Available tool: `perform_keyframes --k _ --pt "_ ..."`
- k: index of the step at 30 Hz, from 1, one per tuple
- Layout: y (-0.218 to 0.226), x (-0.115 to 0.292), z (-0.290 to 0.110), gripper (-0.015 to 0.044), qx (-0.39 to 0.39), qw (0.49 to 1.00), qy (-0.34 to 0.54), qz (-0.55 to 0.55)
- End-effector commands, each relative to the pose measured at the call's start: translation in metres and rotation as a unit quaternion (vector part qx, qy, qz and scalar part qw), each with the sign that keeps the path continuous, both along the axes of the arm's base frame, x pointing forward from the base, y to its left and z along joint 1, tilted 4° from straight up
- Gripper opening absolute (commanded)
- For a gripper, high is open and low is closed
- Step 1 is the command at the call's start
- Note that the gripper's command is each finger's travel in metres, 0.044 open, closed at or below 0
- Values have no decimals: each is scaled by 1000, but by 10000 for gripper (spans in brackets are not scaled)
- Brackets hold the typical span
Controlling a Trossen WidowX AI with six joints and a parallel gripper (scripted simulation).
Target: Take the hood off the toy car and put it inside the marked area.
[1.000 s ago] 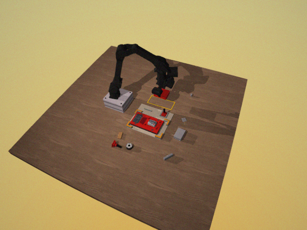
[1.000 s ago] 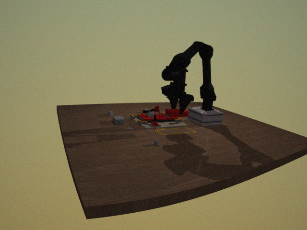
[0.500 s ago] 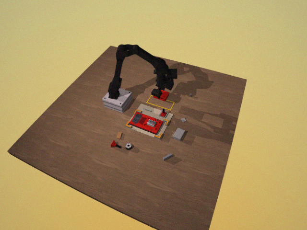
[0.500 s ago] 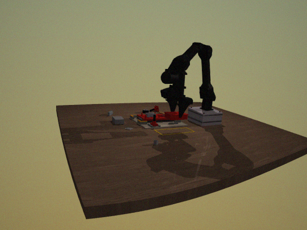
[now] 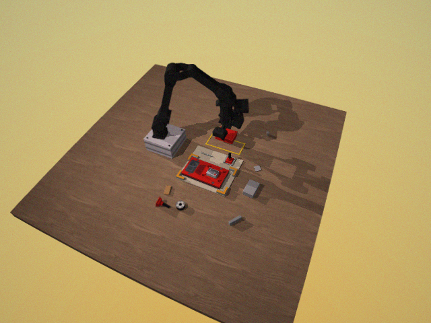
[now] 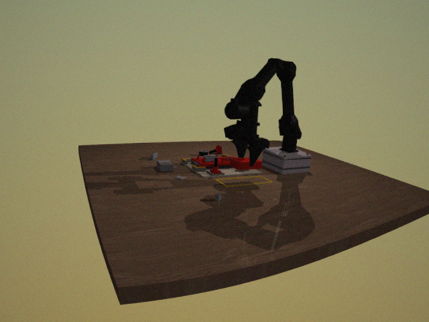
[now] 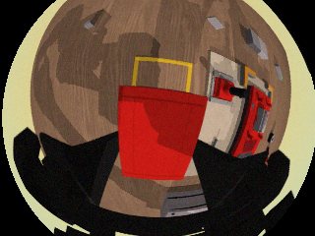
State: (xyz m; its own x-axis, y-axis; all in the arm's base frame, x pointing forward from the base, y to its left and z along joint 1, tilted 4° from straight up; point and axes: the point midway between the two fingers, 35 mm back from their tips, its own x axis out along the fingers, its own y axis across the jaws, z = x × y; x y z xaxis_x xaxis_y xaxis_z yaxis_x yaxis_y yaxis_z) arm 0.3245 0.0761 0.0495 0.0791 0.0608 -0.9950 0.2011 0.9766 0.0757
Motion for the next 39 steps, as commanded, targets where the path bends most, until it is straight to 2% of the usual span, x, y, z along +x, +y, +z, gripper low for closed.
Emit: perform_keyframes --k 1,39 --pt "-1 0 -5 0 -2 1000 2 -2" --pt "1 -1 -34 0 -2 1000 2 -2"
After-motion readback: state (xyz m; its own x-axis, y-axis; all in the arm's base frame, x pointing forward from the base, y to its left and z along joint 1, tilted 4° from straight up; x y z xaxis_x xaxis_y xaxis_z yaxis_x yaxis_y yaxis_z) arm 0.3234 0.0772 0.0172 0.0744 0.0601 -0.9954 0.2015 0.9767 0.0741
